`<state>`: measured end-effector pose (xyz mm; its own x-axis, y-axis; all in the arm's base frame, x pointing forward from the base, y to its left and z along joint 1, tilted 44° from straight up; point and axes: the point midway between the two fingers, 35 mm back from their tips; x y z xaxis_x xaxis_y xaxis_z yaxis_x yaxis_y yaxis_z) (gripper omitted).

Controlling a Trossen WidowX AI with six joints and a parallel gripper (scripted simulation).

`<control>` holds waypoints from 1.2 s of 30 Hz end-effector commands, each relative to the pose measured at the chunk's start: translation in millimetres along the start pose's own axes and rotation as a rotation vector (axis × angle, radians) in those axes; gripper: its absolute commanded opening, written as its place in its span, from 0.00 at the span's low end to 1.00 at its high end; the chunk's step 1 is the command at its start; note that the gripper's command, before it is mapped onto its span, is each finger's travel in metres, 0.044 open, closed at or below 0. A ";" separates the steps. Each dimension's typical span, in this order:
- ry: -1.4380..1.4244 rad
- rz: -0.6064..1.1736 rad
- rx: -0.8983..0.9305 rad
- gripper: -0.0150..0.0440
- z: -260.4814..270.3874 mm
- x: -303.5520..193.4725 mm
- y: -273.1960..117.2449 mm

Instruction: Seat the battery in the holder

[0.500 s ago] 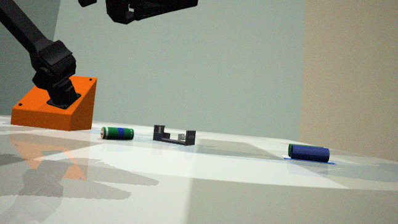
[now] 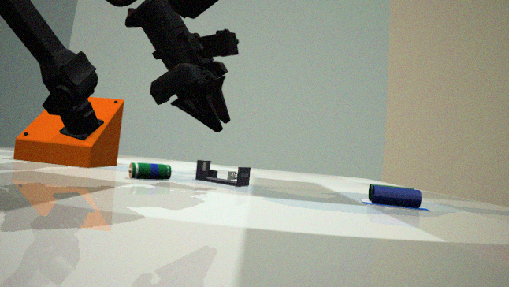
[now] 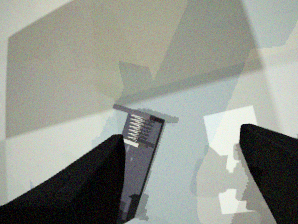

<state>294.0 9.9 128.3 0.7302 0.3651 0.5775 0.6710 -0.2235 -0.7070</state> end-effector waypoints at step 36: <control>-0.840 0.692 -0.088 0.68 -0.7 -116.5 -0.9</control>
<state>208.7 -28.3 66.5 0.6598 0.6290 -0.4112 0.1828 -0.6651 -0.7240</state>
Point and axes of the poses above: the point midway between the two fingers, 35 mm back from their tips, its own y axis out along the fingers, its own z axis across the jaws, x = y × z, and after that the axes turned 2 degrees about -y, right-handed
